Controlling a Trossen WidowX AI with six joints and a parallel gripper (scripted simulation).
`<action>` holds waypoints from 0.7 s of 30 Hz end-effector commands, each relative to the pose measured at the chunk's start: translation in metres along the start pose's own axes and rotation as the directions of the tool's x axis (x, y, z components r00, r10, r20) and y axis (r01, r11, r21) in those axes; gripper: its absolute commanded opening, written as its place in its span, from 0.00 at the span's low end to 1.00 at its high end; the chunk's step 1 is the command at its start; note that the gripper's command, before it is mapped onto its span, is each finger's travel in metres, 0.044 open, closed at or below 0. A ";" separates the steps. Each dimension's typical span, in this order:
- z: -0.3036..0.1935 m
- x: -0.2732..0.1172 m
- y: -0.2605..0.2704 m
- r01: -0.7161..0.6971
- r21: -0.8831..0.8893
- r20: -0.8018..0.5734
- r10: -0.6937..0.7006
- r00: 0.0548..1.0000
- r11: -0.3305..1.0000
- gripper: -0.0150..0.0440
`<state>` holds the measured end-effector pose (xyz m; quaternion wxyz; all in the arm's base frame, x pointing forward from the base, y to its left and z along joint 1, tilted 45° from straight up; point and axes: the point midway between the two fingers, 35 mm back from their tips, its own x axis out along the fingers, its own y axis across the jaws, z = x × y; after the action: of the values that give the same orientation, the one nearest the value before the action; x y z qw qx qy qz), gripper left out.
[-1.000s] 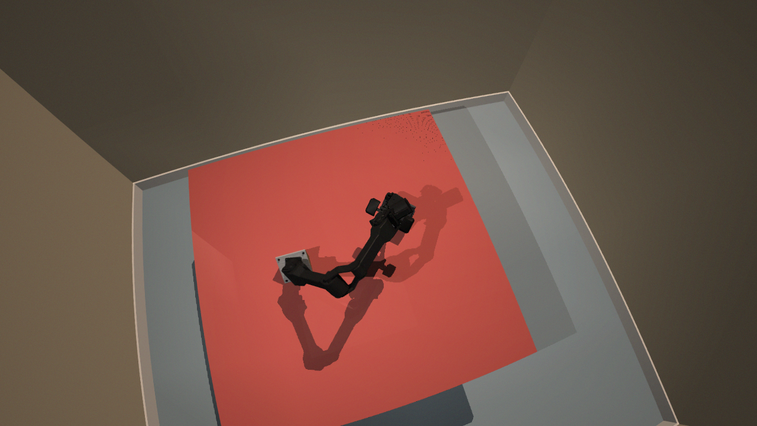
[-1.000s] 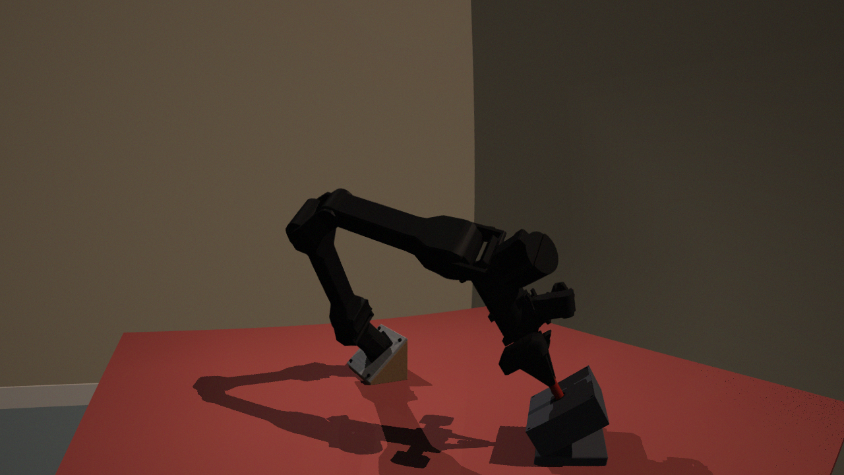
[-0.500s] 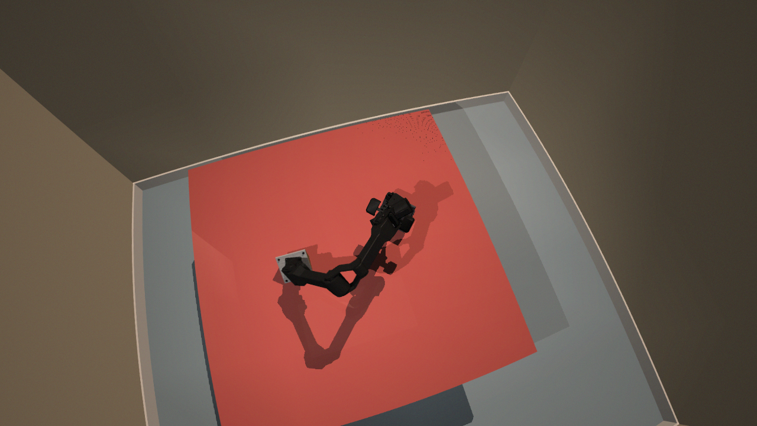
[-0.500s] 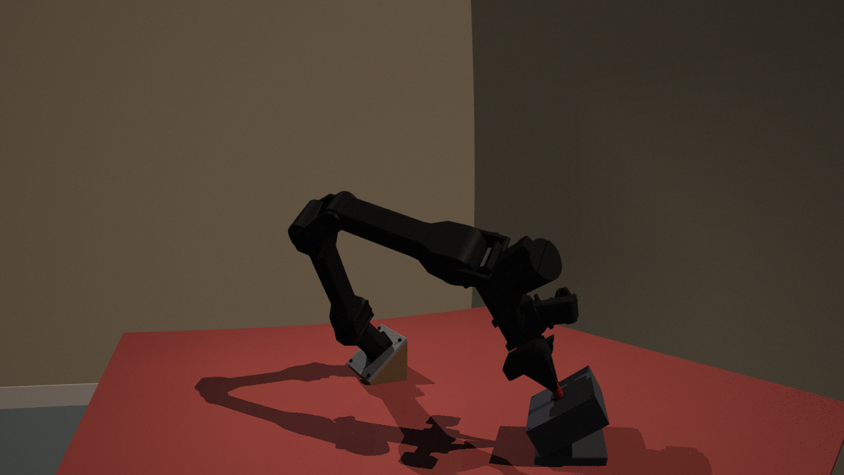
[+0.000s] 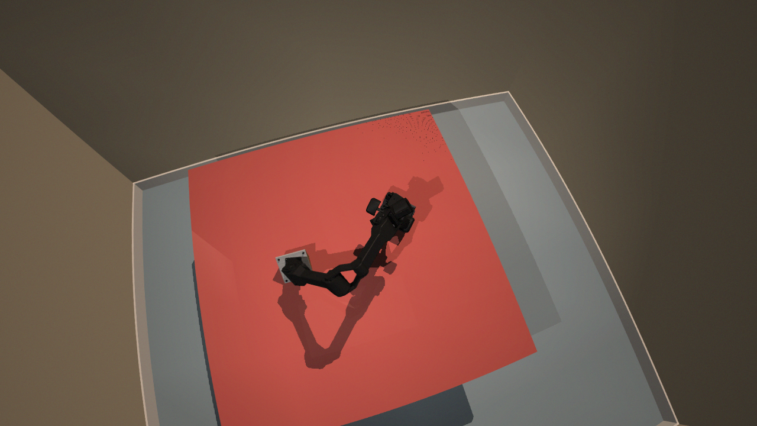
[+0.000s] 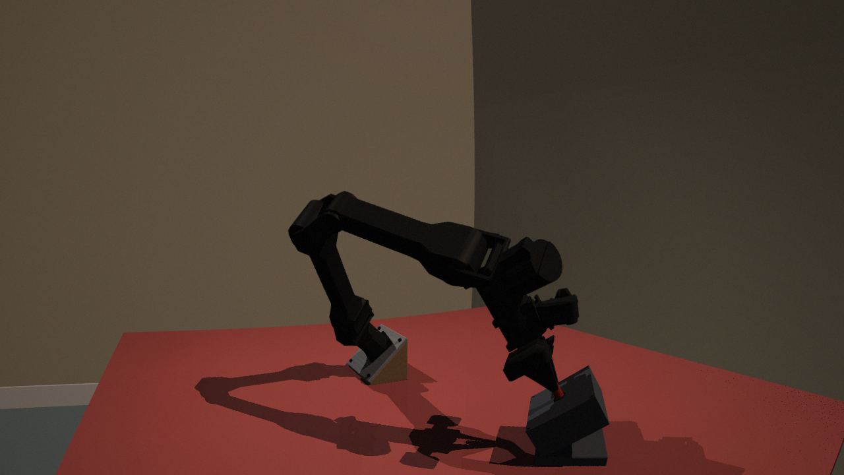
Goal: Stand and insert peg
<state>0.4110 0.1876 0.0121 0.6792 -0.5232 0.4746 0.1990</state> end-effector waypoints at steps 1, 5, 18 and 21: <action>0.000 0.000 0.000 0.000 0.000 0.000 0.000 1.000 1.000 0.48; 0.000 0.000 0.000 0.000 0.000 0.000 0.000 1.000 1.000 0.65; 0.002 -0.018 0.000 -0.003 -0.002 0.002 0.003 1.000 1.000 1.00; 0.002 -0.025 0.000 -0.004 -0.003 0.002 0.004 1.000 1.000 1.00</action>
<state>0.4029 0.1909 0.0235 0.6747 -0.5241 0.4786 0.2028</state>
